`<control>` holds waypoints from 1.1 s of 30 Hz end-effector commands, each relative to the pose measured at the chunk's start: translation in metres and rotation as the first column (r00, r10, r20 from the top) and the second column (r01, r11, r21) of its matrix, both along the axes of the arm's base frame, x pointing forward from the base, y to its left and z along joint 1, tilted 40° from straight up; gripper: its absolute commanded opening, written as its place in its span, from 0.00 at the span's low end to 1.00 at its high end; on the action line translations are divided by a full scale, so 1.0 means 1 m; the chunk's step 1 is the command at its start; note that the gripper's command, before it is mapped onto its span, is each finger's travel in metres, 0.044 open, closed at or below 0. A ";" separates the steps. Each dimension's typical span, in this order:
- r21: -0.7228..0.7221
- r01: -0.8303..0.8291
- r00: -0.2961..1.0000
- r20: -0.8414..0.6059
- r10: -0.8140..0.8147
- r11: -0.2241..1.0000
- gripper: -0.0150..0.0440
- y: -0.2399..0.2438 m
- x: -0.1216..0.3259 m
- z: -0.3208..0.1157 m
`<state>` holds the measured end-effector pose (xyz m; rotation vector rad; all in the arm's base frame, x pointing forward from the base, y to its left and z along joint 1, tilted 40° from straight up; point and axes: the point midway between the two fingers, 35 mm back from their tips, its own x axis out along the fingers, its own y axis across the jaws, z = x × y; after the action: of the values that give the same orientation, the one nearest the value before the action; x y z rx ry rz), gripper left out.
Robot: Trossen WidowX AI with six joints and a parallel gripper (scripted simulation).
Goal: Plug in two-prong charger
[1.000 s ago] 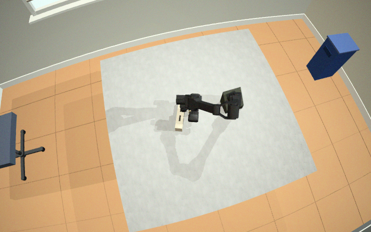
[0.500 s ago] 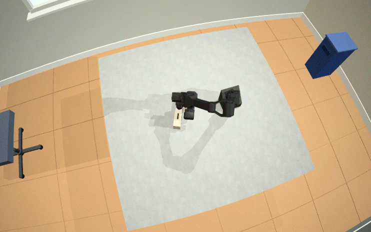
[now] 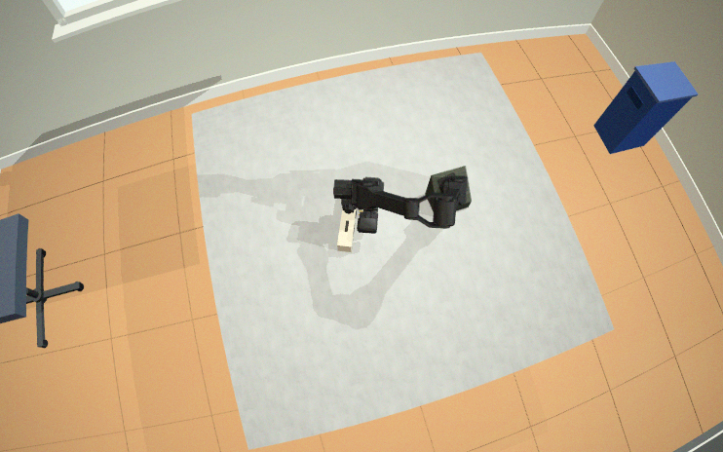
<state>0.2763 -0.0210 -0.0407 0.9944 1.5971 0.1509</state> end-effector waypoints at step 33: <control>0.001 0.003 1.000 -0.004 -0.003 1.000 0.25 -0.004 0.007 -0.002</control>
<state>0.2830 -0.0245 -0.0421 0.9957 1.5961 0.1497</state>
